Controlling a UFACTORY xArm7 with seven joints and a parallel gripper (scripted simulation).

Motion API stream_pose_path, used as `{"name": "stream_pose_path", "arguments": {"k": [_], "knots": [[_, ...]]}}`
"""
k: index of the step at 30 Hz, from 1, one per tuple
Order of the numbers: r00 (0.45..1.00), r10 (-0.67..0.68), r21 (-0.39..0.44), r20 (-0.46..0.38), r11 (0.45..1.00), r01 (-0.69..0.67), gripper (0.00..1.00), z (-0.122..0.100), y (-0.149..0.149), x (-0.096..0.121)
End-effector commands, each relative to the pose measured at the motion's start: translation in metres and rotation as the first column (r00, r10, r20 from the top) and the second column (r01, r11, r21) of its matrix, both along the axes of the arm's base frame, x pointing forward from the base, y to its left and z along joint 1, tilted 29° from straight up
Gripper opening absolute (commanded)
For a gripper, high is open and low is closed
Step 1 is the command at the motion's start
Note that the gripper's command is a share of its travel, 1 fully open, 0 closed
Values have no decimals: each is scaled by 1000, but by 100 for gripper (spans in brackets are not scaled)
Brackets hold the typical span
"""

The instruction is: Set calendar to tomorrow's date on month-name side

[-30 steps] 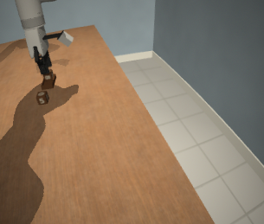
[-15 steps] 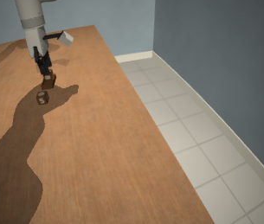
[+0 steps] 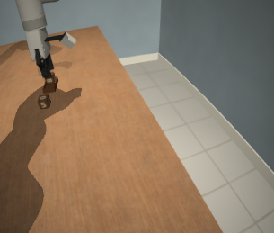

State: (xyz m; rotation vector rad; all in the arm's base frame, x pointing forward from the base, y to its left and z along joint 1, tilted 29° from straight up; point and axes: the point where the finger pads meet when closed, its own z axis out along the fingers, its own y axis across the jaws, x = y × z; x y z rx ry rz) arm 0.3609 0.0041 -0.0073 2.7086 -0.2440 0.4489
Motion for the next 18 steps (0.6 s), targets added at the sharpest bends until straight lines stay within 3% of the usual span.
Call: {"name": "stream_pose_path", "arguments": {"k": [1, 18], "knots": [[1000, 1, 1, 1, 1000, -1, 49, -3, -1, 2], [1000, 1, 1, 1, 1000, -1, 49, -22, -9, 8]]}}
